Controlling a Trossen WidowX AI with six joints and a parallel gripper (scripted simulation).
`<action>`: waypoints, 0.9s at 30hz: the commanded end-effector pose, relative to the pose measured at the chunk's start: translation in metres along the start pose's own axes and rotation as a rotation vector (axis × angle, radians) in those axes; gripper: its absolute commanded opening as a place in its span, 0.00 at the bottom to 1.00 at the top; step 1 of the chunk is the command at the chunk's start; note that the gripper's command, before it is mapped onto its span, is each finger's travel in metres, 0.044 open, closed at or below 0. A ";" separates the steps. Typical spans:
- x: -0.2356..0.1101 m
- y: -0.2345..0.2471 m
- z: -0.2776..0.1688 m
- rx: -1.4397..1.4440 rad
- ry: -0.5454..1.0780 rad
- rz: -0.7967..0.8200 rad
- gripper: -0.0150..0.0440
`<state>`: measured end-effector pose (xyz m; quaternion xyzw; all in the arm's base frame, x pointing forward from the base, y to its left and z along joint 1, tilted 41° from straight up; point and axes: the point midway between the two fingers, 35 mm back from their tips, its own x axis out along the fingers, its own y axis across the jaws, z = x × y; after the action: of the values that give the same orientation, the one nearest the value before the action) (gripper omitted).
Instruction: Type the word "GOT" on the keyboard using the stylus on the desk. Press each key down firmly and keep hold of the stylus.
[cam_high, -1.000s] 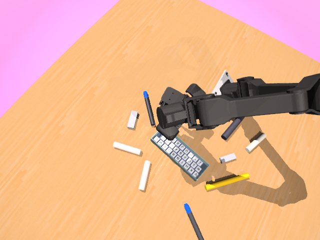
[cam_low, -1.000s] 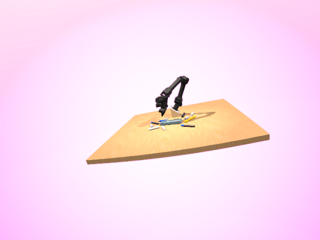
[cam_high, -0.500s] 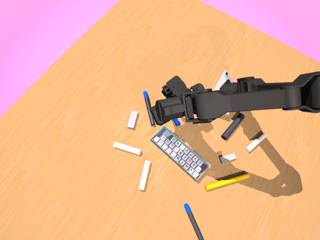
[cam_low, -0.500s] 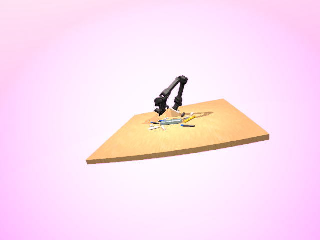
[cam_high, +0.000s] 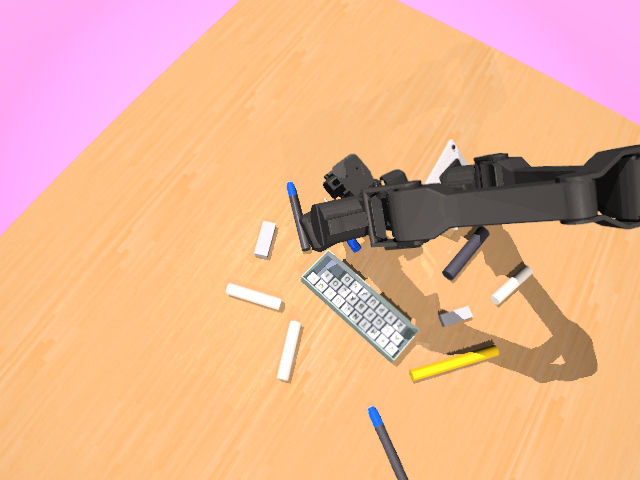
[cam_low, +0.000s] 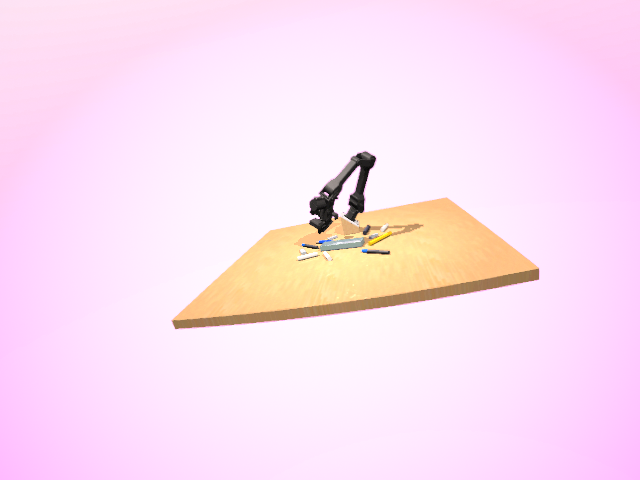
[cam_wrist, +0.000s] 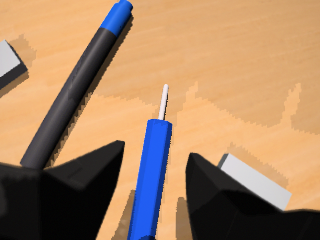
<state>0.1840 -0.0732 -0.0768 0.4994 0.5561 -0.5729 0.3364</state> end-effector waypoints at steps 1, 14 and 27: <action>0.004 -0.002 -0.002 0.005 0.001 -0.004 0.51; 0.011 -0.002 -0.007 0.005 0.002 -0.004 0.51; 0.017 -0.002 -0.011 0.005 0.002 -0.004 0.51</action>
<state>0.1809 -0.0622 -0.0889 0.4987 0.5562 -0.5733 0.3364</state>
